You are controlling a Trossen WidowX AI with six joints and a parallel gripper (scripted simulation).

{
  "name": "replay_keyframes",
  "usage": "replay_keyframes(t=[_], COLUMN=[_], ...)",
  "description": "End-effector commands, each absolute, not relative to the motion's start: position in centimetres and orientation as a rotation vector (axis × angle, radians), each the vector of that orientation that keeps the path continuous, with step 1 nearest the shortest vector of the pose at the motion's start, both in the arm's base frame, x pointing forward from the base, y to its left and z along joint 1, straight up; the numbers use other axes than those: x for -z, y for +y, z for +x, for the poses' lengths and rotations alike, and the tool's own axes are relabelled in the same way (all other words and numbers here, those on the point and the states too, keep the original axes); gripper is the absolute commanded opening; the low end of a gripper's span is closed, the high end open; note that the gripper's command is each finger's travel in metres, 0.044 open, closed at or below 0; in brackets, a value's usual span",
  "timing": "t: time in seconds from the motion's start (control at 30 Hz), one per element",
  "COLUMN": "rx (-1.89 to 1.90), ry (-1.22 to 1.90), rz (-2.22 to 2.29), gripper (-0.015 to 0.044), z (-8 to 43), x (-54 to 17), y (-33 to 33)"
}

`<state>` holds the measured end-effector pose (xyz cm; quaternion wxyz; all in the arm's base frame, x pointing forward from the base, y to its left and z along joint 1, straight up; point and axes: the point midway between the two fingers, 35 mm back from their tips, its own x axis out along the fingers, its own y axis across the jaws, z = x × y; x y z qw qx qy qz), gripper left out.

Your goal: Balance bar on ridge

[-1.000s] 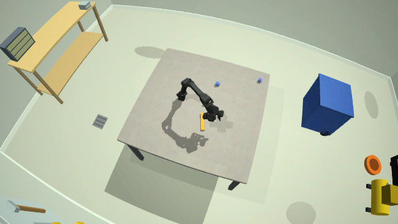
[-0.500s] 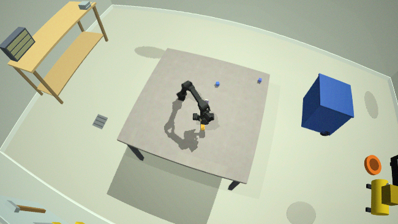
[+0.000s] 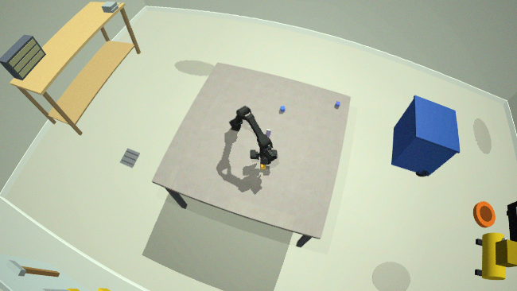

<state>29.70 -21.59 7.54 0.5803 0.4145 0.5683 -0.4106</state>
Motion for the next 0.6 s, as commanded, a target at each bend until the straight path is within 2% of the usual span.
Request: replay_keyframes(t=[0.0, 0.57], rx=[0.958, 0.958], ry=[1.314, 1.315], rz=[0.957, 0.957], gripper=[0.0315, 0.0315], z=[29.8, 29.9], x=[-7.6, -5.1], y=[-21.8, -21.8])
